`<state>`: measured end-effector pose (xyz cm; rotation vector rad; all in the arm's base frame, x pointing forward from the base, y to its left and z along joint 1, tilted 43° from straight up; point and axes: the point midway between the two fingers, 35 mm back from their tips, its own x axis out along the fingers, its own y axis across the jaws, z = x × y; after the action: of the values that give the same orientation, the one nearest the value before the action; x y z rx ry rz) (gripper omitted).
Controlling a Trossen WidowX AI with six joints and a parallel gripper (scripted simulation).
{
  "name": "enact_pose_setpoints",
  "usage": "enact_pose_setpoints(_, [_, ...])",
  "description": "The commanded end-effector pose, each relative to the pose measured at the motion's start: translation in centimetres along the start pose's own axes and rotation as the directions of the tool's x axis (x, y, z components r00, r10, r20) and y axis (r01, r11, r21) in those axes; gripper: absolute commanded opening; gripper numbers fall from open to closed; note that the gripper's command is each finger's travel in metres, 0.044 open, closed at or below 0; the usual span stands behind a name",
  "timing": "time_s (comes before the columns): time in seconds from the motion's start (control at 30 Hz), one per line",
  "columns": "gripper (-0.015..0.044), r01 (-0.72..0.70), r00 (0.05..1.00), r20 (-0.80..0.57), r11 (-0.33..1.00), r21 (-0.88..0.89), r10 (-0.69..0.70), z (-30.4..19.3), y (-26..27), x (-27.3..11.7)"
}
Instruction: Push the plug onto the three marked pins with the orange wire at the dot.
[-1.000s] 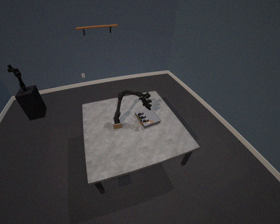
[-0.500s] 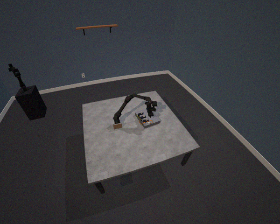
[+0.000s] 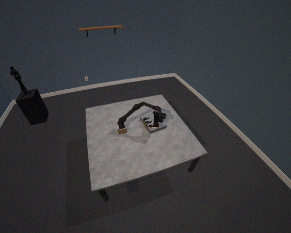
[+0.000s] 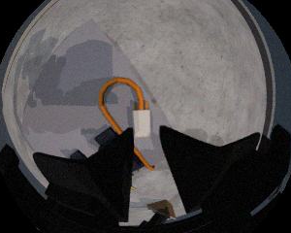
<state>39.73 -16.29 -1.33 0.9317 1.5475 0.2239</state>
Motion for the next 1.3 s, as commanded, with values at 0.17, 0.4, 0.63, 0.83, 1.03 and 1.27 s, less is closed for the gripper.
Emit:
enact_pose_setpoints(0.17, [0.0115, -0.006, 1.0, -0.005, 1.0, -0.002, 0.005, 0.0, 0.2, 2.3])
enact_pose_setpoints(0.4, [0.0115, -0.006, 1.0, -0.005, 1.0, -0.002, 0.006, 0.0, 0.2, 2.9])
enact_pose_setpoints(0.63, [0.0115, -0.006, 1.0, -0.006, 1.0, -0.002, 0.006, 0.0, 0.2, 3.8])
enact_pose_setpoints(0.83, [0.0016, -0.006, 1.0, -0.006, 1.0, -0.002, 0.006, 0.0, 0.2, 3.8])
enact_pose_setpoints(1.03, [0.0, -0.006, 1.0, -0.005, 1.0, -0.002, 0.006, 0.0, 0.2, 3.1])
enact_pose_setpoints(1.27, [0.0, -0.004, 1.0, -0.005, 1.0, -0.002, 0.004, 0.2, 0.2, 0.5])
